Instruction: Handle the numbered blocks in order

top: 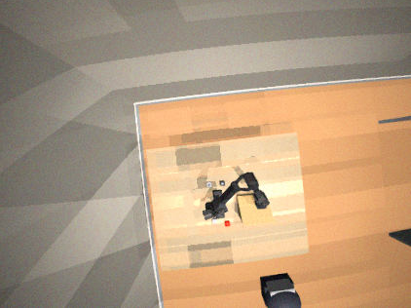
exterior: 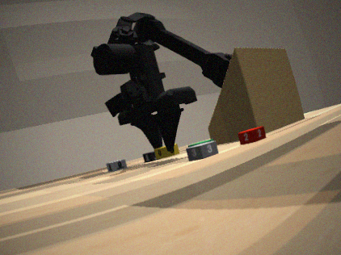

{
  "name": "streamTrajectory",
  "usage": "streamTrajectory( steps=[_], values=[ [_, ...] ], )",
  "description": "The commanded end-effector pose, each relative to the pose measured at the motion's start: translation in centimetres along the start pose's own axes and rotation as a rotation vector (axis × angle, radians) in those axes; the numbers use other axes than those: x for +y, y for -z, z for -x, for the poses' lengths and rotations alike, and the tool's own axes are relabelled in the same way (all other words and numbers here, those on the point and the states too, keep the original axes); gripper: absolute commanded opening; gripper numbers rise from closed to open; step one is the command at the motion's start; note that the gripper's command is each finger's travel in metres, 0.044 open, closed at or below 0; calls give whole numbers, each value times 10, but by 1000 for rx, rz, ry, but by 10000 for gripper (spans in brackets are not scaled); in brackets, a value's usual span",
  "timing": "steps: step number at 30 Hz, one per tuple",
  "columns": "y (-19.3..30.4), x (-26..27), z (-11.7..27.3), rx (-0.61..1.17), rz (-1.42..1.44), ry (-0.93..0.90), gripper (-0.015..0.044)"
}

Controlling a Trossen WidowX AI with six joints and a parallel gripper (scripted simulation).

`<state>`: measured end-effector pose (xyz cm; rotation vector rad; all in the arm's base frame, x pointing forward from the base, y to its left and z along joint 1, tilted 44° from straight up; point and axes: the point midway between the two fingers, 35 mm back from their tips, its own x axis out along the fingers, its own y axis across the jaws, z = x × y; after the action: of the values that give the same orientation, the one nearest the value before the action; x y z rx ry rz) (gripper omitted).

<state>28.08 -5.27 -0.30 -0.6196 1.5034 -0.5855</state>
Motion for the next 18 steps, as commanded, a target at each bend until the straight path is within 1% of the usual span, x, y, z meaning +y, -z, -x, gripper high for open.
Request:
streamTrajectory(
  steps=[1,18],
  values=[
    [-4,-2,7,-13,-13,-2,120],
    [-4,-2,2,-13,-13,-2,120]
  ],
)
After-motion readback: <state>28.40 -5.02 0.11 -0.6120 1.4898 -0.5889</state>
